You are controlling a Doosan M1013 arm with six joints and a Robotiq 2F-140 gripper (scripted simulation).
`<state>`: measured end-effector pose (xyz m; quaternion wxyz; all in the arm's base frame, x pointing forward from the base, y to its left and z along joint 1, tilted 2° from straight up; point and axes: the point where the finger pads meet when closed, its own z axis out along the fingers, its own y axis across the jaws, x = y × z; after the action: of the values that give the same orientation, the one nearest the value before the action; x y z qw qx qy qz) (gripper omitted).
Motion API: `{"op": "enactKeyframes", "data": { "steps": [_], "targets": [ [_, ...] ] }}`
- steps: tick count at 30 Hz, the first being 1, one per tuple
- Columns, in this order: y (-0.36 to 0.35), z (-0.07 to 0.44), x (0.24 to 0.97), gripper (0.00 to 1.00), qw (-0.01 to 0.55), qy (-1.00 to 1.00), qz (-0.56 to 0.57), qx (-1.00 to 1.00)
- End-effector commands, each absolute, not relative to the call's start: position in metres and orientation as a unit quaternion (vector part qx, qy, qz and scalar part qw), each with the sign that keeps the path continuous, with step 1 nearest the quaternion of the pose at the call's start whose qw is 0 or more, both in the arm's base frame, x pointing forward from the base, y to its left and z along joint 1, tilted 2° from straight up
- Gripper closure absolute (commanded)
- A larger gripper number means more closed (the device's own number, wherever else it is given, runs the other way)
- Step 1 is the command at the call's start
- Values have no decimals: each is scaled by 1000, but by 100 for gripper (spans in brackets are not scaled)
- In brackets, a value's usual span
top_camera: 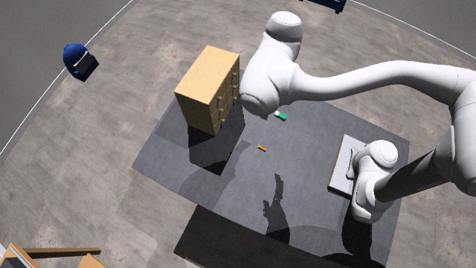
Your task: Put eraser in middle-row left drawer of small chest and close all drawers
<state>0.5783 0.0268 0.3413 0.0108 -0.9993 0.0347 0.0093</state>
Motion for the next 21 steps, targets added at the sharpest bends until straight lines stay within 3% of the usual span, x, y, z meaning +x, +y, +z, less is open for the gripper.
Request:
{"op": "enactKeyframes", "data": {
  "steps": [1,5,21],
  "targets": [
    [28,290,581,0,11,33,9,-999],
    [29,245,579,0,11,31,9,-999],
    [29,242,580,0,11,31,-1,-999]
  ]
}}
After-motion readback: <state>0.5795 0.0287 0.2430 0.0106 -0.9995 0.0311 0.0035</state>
